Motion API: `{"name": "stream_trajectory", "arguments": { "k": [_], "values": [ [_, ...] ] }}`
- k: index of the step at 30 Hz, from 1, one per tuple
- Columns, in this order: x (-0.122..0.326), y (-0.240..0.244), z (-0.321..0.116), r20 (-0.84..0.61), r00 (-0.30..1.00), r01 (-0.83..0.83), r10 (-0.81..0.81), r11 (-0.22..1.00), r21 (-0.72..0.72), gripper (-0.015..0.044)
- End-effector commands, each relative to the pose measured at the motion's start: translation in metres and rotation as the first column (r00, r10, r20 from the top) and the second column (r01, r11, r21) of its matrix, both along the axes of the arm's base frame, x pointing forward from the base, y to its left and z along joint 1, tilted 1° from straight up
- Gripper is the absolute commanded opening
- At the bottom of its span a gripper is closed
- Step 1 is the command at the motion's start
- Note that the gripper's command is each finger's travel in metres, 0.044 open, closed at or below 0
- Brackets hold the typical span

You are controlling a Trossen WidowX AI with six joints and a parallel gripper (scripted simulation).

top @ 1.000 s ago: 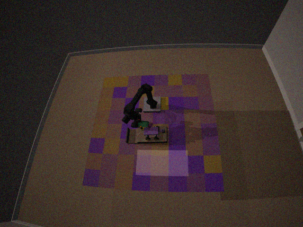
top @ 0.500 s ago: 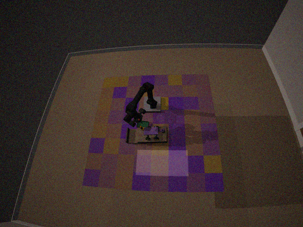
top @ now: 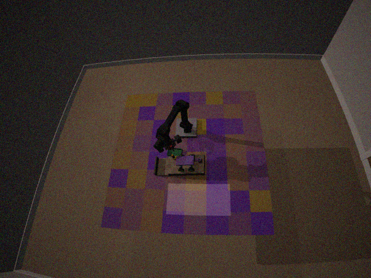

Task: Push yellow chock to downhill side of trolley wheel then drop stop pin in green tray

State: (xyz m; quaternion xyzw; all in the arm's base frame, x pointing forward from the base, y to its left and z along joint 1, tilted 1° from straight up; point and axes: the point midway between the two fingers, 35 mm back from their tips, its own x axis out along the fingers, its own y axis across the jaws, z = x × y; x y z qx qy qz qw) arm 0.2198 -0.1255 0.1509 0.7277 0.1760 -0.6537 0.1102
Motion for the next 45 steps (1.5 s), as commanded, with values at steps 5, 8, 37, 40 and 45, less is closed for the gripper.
{"name": "stream_trajectory", "arguments": {
  "k": [5, 8, 37, 40, 45],
  "values": [
    [0.0, 0.001, 0.001, -0.033, 0.971, 0.234, -0.235, 0.972, -0.032, 0.0],
    [0.001, 0.002, 0.001, -0.042, 0.946, 0.321, -0.322, 0.946, -0.046, 0.0],
    [-0.021, 0.005, -0.019, -0.053, 0.814, 0.574, -0.579, 0.814, -0.091, 0.0],
    [-0.021, 0.005, -0.021, -0.047, 0.813, 0.573, -0.58, 0.812, -0.106, 0.0],
    [-0.02, 0.002, -0.033, -0.01, 0.811, 0.572, -0.585, 0.797, -0.196, 0.0]
  ]
}}
